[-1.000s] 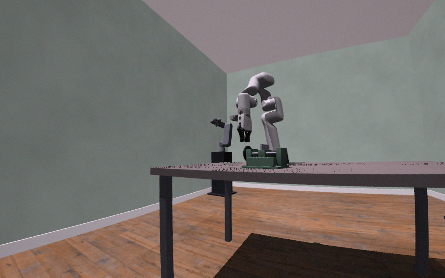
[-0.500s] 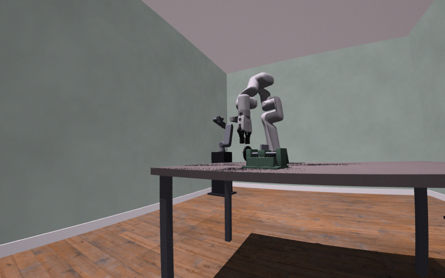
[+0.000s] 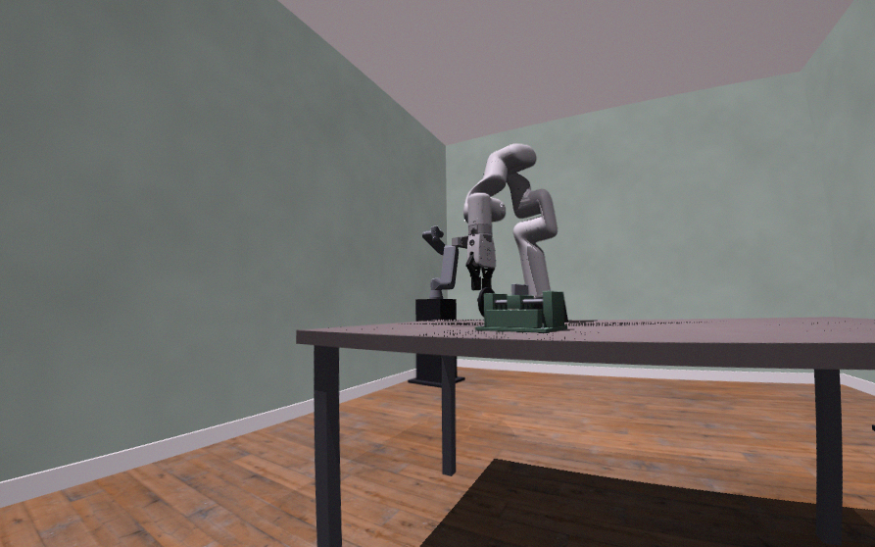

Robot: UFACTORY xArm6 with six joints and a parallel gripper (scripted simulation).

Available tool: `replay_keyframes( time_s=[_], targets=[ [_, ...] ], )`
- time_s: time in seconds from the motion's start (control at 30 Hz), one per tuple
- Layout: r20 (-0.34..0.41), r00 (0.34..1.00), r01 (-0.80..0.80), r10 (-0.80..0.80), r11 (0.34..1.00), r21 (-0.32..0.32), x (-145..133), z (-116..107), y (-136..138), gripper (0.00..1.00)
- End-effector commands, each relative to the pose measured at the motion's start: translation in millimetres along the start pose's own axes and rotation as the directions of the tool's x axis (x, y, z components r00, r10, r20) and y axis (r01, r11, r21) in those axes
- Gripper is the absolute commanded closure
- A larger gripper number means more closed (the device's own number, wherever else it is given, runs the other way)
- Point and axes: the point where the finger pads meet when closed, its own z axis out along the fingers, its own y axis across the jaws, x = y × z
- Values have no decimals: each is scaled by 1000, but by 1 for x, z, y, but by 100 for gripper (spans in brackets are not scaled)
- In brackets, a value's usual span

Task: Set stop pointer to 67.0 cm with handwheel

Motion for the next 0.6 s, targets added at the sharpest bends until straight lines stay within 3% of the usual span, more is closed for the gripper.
replay_keyframes(
  time_s=[0.0, 0.3, 0.57],
  targets=[
    [0, 1000, 0, 0, 1000, 1, 0, 10, -1, 43],
    [0, 1000, 0, 0, 1000, 1, 0, 38, -1, 43],
    [0, 1000, 0, 0, 1000, 1, 0, 44, -1, 43]
  ],
)
